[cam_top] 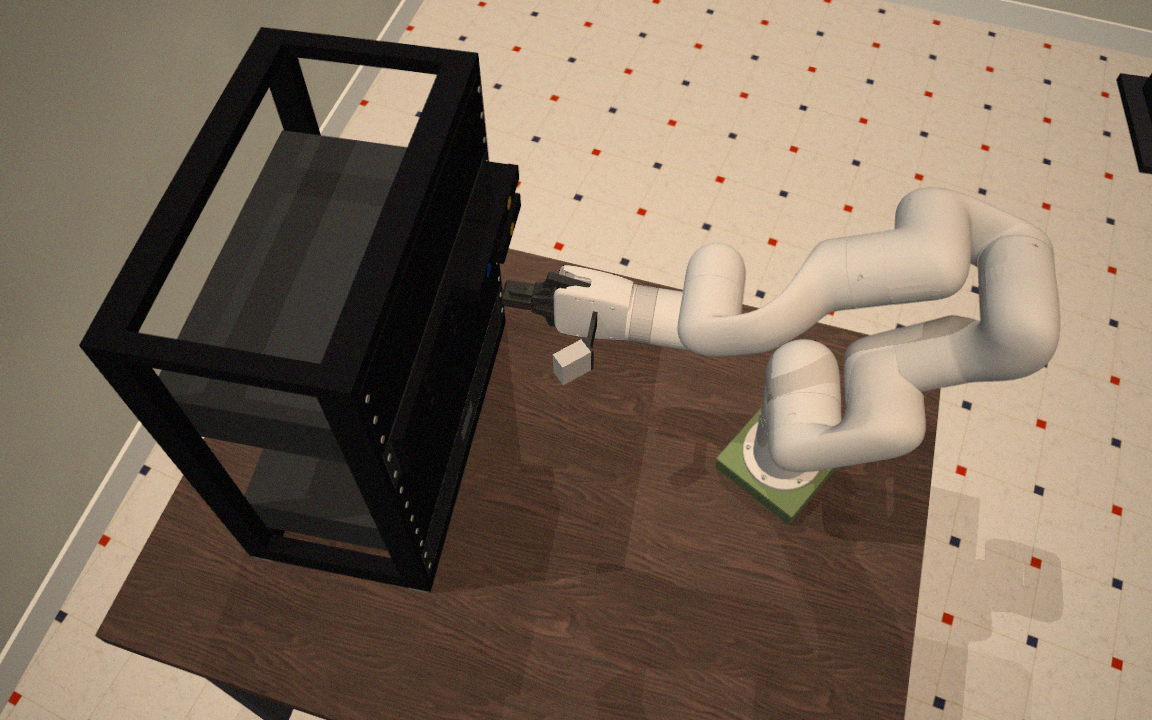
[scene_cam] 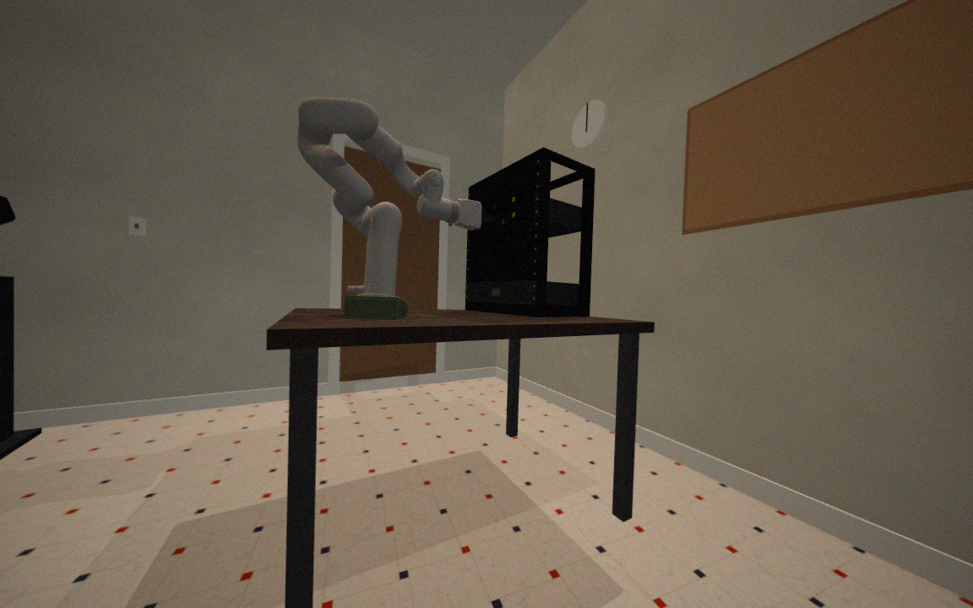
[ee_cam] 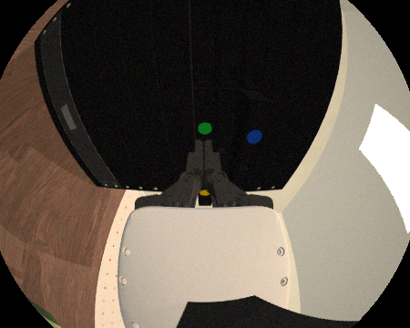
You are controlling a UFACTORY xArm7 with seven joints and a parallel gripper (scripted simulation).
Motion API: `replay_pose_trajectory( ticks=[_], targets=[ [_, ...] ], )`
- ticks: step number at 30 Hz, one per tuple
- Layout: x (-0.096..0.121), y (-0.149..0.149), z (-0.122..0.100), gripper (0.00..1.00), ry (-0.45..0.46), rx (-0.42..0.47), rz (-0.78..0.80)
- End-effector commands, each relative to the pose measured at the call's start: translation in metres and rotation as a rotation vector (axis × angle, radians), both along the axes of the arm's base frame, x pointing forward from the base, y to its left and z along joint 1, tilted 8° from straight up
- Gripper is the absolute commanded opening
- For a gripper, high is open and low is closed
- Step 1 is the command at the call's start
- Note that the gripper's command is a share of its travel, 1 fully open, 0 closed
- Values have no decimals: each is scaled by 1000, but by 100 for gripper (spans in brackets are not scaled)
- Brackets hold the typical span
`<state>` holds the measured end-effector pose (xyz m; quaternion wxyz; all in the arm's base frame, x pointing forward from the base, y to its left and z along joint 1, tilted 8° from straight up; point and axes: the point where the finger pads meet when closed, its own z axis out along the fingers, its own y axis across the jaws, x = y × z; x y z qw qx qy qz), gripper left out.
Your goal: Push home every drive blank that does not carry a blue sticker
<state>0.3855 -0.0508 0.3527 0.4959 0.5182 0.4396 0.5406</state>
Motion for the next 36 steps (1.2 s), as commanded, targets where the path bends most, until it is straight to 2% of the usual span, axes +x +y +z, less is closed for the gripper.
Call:
replay_pose_trajectory(
  ticks=[1,10,30,36],
  targets=[
    [-28,0,2,0,-2,1,0],
    [-45,1,0,0,-2,1,0],
    [-46,0,0,0,-2,1,0],
    [-46,-11,-1,0,-2,1,0]
  ],
)
